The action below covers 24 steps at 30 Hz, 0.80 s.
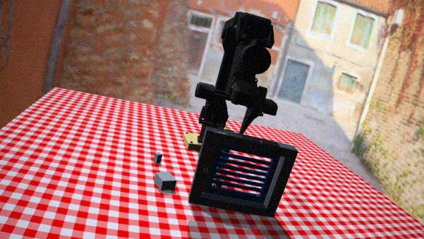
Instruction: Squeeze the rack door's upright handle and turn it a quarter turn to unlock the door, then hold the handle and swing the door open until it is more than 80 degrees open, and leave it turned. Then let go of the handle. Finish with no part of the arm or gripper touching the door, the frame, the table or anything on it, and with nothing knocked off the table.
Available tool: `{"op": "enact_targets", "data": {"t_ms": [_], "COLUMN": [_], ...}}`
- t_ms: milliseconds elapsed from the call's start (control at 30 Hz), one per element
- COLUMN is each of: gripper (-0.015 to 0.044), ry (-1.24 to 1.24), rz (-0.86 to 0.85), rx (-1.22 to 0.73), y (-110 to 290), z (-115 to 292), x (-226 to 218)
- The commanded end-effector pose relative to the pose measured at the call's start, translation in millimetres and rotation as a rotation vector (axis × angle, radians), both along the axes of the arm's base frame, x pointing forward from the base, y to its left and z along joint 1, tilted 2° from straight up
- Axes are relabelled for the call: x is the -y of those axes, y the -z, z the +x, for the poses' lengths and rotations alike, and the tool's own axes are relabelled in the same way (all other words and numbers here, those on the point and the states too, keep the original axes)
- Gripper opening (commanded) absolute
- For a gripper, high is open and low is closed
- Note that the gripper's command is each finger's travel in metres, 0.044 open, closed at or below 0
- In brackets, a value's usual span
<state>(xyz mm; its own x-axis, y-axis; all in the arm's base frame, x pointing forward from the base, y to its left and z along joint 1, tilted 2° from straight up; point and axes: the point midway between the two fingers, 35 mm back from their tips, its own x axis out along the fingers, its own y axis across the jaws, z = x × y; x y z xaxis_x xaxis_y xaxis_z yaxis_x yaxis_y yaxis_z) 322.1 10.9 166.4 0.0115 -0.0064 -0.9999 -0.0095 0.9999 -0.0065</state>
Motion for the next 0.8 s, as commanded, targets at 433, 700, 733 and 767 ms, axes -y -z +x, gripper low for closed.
{"op": "enact_targets", "data": {"t_ms": [433,700,733,767], "gripper": [0.029,0.0263,0.0237,0.0211], "ry": [0.003,0.003,0.003,0.003], "rz": [-0.005,-0.005,-0.005,-0.005], "rx": [-0.003,-0.003,-0.003,-0.003], "y": [28,38,38,38], "z": [-2,-3,-3,-3], "x": [1,1,1,1]}}
